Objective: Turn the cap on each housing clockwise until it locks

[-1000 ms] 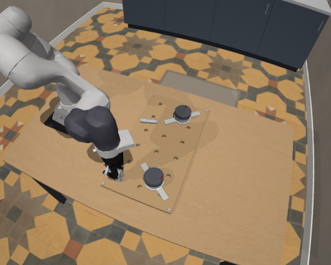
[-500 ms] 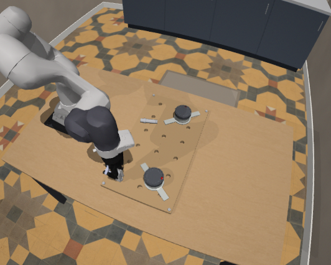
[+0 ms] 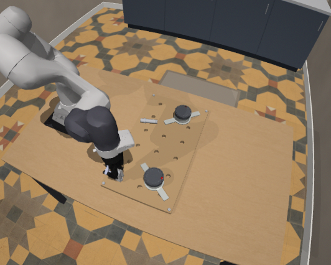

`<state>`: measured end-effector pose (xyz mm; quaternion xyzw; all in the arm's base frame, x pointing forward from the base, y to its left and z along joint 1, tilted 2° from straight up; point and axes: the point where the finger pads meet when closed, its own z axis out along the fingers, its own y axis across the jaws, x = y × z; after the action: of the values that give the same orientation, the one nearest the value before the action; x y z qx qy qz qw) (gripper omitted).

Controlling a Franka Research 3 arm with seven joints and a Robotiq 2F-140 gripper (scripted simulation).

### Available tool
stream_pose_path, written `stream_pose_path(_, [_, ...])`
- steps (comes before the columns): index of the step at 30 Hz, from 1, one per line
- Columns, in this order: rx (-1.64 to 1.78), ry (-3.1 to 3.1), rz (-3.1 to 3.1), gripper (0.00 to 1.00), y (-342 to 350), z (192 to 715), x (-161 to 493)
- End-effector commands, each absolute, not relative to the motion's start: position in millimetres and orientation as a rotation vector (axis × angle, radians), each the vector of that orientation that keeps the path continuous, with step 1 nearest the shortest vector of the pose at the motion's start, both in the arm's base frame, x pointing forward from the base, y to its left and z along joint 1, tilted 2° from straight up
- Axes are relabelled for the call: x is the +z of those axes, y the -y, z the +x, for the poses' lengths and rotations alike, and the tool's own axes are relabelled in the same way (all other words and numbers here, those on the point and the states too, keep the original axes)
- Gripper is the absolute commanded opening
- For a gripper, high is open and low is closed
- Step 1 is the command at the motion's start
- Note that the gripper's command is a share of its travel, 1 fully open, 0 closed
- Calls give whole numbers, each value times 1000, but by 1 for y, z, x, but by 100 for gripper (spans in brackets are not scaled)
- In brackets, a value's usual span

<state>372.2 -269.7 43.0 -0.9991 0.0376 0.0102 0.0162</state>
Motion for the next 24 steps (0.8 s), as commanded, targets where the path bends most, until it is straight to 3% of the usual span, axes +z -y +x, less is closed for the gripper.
stream_pose_path(1, [24,-121,-3110,10,271,374,43])
stream_pose_path(12, [24,-121,-3110,10,271,374,43])
stream_pose_path(13, [24,-121,-3110,36,271,374,43])
stream_pose_path(24, [24,-121,-3110,36,271,374,43])
